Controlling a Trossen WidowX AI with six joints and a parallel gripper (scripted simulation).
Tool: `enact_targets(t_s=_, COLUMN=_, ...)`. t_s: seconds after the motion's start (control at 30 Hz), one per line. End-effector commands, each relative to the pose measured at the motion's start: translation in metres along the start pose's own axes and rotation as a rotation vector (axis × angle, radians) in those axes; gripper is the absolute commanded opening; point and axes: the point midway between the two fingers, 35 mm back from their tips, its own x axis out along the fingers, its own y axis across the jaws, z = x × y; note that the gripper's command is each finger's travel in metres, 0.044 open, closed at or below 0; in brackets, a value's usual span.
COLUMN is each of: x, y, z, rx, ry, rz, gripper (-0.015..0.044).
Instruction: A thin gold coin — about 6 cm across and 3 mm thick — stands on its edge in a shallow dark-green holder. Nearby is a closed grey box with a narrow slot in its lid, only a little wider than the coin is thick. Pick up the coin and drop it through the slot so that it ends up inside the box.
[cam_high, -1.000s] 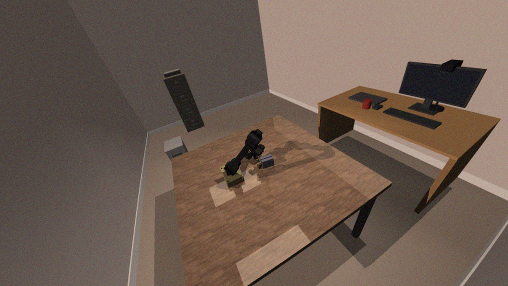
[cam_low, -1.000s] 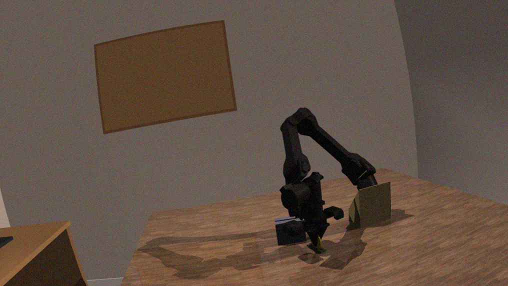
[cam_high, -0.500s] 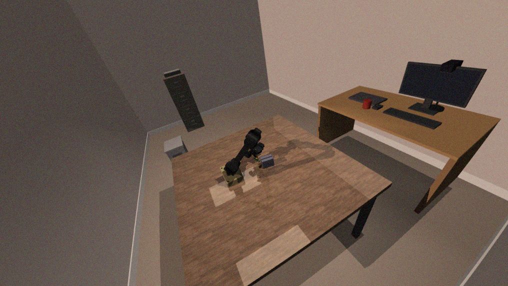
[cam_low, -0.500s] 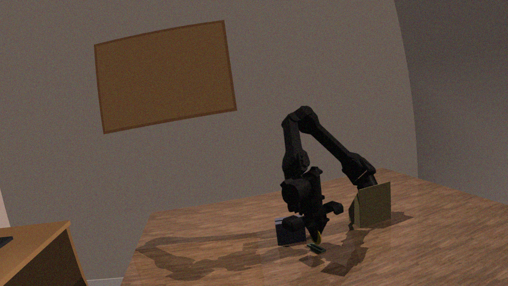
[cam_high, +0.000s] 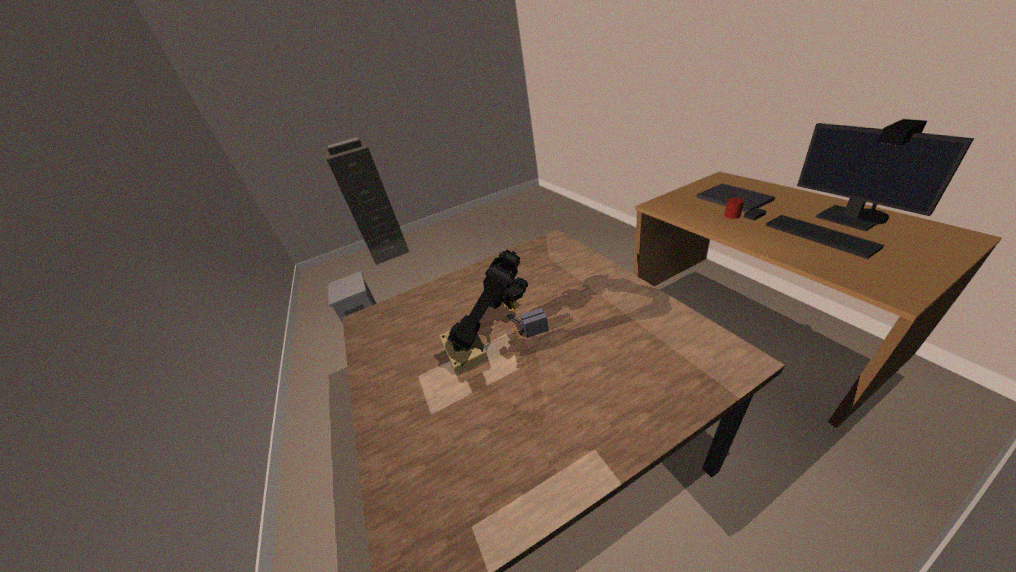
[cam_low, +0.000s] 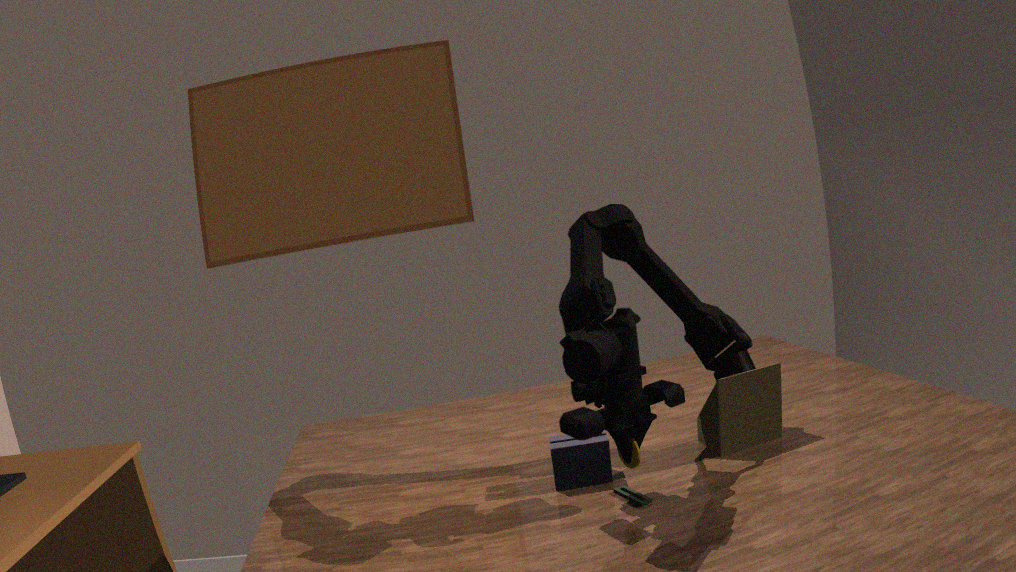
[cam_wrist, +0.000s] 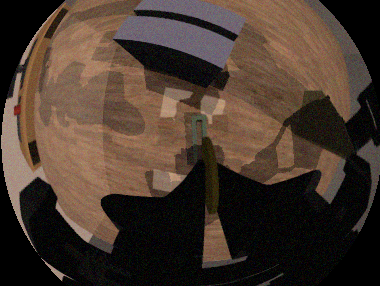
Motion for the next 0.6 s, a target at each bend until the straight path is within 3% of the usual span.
enact_targets(t_s=0.0, x=-0.014, y=0.002, z=0.0, rx=0.011, ry=0.008, rz=0.009, gripper=0.0)
enact_targets(t_s=0.57, x=-0.042, y=-0.002, z=0.001, rx=-0.038, ry=0.006, rz=0.008, gripper=0.0)
